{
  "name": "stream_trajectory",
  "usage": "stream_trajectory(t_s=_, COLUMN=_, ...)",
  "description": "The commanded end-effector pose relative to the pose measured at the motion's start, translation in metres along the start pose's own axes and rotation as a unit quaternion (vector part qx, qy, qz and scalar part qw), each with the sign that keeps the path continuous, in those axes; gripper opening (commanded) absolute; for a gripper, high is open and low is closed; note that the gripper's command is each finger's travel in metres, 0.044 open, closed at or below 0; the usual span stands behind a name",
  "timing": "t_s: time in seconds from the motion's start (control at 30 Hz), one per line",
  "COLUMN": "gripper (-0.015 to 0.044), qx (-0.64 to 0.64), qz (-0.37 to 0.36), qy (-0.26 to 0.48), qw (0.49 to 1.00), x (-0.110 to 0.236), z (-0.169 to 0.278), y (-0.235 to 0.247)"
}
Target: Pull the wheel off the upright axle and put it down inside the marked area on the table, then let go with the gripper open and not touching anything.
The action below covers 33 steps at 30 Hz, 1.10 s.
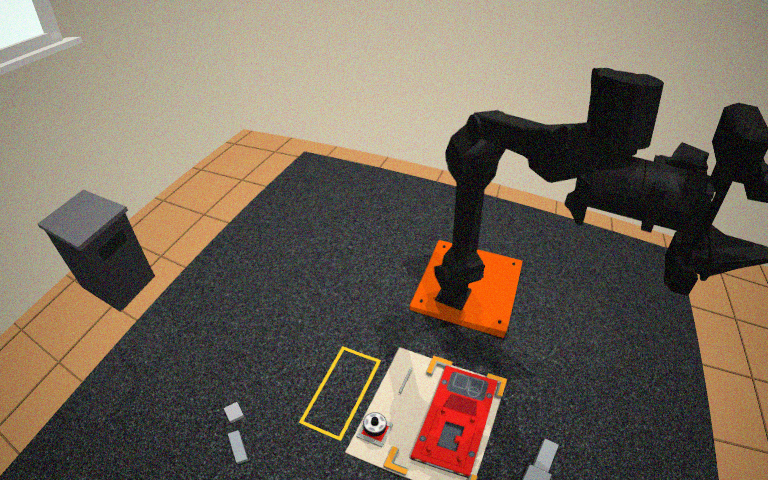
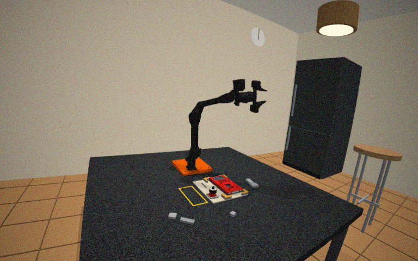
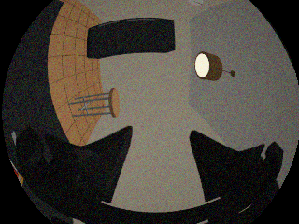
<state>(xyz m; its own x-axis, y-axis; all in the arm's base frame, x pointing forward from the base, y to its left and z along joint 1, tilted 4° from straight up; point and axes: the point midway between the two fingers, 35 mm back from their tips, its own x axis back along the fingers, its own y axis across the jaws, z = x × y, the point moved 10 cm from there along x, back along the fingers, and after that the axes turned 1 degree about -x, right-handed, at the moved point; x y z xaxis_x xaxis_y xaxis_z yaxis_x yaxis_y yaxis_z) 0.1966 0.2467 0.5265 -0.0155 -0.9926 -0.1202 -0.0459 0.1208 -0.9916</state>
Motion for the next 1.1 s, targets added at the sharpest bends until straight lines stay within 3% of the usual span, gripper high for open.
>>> stream_trajectory(t_s=0.0, gripper=0.0300, qx=-0.084, qz=-0.028, qy=0.069, qw=0.994, x=0.007, z=0.027, y=0.018)
stream_trajectory(t_s=0.23, gripper=0.0300, qx=-0.259, qz=-0.073, qy=0.216, qw=0.939, x=0.030, z=0.078, y=0.058)
stream_trajectory(t_s=0.5, gripper=0.0300, qx=-0.466, qz=-0.095, qy=0.414, qw=0.776, x=0.081, z=0.132, y=0.116)
stream_trajectory(t_s=0.73, gripper=0.0300, qx=-0.594, qz=-0.076, qy=0.572, qw=0.560, x=0.142, z=0.160, y=0.165)
stream_trajectory(t_s=1.07, gripper=0.0300, qx=-0.653, qz=-0.013, qy=0.735, qw=0.184, x=0.239, z=0.163, y=0.223)
